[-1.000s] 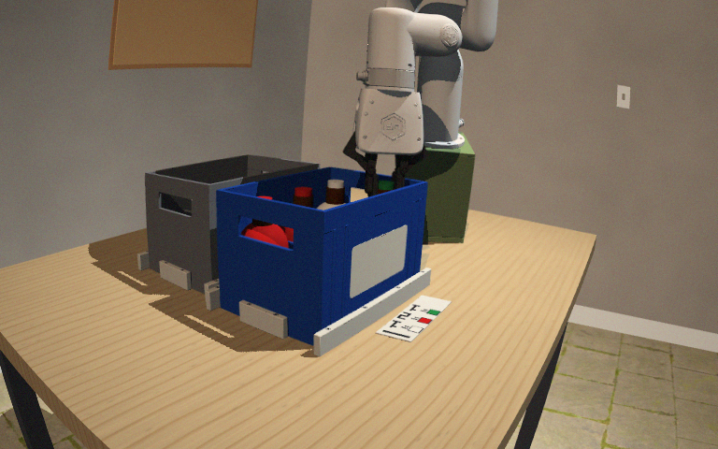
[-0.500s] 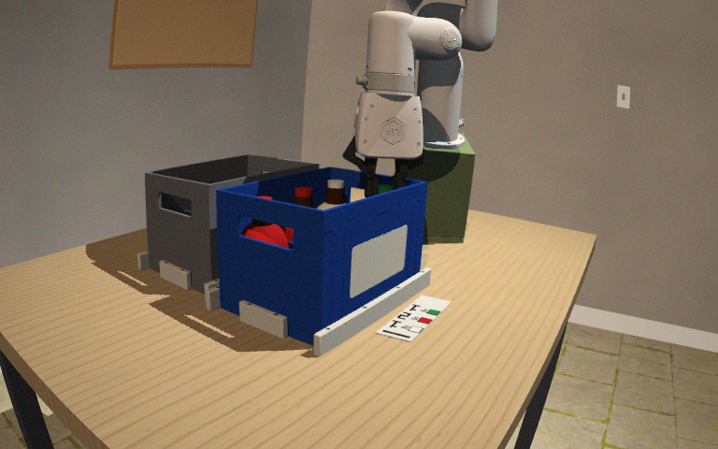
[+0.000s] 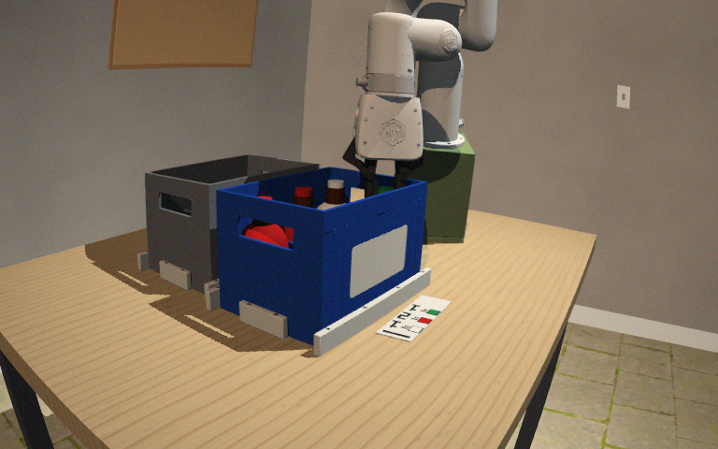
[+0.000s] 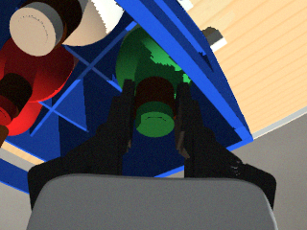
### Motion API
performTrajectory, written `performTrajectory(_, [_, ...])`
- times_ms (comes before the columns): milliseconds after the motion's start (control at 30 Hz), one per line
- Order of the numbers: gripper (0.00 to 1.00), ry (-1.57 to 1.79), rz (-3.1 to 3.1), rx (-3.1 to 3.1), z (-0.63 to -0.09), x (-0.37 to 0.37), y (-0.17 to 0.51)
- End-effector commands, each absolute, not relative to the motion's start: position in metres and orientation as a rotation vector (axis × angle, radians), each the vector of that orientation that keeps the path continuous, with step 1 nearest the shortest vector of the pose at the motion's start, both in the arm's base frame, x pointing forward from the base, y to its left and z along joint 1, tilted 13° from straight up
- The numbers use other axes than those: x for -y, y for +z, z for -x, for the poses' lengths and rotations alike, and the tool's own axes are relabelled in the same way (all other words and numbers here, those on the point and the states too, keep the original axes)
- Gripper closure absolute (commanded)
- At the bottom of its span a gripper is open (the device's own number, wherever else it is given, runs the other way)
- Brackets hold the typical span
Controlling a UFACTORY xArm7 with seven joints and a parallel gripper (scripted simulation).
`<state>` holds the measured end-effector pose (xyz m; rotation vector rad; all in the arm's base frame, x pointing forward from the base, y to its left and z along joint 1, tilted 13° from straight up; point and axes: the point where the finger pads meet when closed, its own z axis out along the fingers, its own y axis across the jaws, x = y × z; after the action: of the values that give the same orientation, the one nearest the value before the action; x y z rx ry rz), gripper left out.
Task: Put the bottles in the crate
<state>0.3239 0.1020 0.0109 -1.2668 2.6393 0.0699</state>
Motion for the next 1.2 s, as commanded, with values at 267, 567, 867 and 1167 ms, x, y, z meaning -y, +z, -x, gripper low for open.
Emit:
performTrajectory(267, [1.0, 0.068, 1.265, -2.637, -0.325, -0.1021, 0.0117])
performTrajectory(567, [1.0, 0.068, 1.265, -2.637, -0.325, -0.1021, 0.0117])
performTrajectory(867, [1.0, 0.068, 1.265, -2.637, -0.325, -0.1021, 0.0117])
performTrajectory(1167, [0.35, 0.068, 1.265, -2.637, -0.3255, -0.1026, 0.0083])
